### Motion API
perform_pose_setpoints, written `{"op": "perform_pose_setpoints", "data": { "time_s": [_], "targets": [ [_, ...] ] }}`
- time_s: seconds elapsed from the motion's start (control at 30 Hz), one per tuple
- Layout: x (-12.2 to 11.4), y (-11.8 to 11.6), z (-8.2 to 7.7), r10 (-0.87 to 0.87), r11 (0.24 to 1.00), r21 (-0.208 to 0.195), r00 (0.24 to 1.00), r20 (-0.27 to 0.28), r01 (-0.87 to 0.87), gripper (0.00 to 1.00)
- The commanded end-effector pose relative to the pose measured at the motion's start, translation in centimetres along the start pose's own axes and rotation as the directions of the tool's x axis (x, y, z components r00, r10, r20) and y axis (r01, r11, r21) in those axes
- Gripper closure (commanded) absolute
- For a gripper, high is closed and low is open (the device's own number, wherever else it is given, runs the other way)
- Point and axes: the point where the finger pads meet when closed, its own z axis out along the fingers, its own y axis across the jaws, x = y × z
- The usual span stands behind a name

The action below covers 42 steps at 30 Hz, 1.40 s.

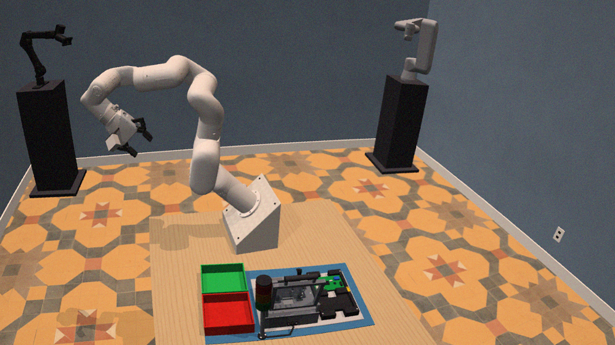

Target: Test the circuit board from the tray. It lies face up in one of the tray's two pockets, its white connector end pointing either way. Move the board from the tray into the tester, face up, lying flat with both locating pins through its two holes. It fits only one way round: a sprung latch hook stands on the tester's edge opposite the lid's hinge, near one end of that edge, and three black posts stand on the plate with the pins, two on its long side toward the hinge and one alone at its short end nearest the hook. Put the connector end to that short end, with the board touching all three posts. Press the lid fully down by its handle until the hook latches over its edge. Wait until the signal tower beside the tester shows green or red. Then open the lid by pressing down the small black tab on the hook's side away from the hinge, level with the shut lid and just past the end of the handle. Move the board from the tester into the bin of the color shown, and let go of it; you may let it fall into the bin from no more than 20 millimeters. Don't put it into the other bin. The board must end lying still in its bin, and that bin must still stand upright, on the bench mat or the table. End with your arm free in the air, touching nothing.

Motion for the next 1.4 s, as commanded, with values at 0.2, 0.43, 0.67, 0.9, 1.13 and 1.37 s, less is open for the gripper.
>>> {"op": "perform_pose_setpoints", "data": {
  "time_s": [0.2, 0.43, 0.67, 0.9, 1.13, 1.37],
  "targets": [
    [7.7, -2.3, -1.8, -0.189, 0.969, -0.153, 0.981, 0.042, 0.193, 0.00],
    [11.9, -4.6, -2.1, -0.291, 0.928, -0.221, 0.954, 0.077, 0.301, 0.00],
    [15.7, -7.4, -1.9, -0.382, 0.874, -0.276, 0.917, 0.117, 0.400, 0.00],
    [18.9, -10.1, -1.3, -0.457, 0.817, -0.314, 0.875, 0.157, 0.483, 0.00],
    [22.4, -13.9, 0.1, -0.539, 0.739, -0.348, 0.816, 0.209, 0.577, 0.00],
    [25.2, -17.6, 1.9, -0.606, 0.658, -0.368, 0.752, 0.260, 0.657, 0.00]
  ]
}}
